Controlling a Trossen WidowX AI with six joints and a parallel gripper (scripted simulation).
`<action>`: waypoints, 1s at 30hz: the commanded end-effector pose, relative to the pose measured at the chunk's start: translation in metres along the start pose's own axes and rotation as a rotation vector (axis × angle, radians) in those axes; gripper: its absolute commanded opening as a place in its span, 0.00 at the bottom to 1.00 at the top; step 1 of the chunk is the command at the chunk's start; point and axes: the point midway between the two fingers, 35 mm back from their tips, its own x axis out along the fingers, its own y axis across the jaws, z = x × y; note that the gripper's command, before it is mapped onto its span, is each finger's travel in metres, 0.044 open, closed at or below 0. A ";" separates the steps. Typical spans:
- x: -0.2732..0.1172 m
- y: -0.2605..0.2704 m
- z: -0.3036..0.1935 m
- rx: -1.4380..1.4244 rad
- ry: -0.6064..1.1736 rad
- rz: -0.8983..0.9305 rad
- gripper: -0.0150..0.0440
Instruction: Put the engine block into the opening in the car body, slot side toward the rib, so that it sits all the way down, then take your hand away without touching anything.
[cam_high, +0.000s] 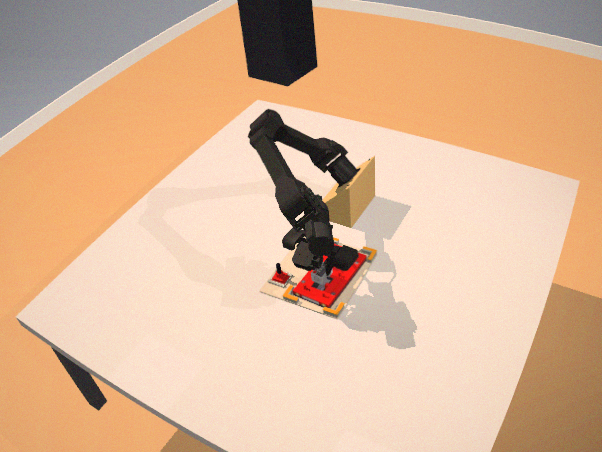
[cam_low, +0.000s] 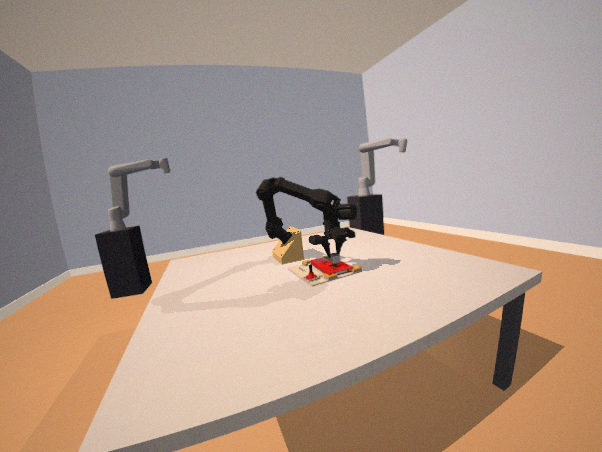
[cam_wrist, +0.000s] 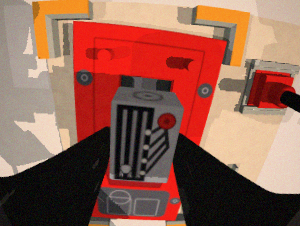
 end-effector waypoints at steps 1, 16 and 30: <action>0.000 0.001 0.001 0.008 -0.002 0.004 0.52; 0.002 0.000 0.001 -0.003 -0.002 0.004 0.52; 0.004 0.000 0.001 -0.004 -0.002 0.004 0.52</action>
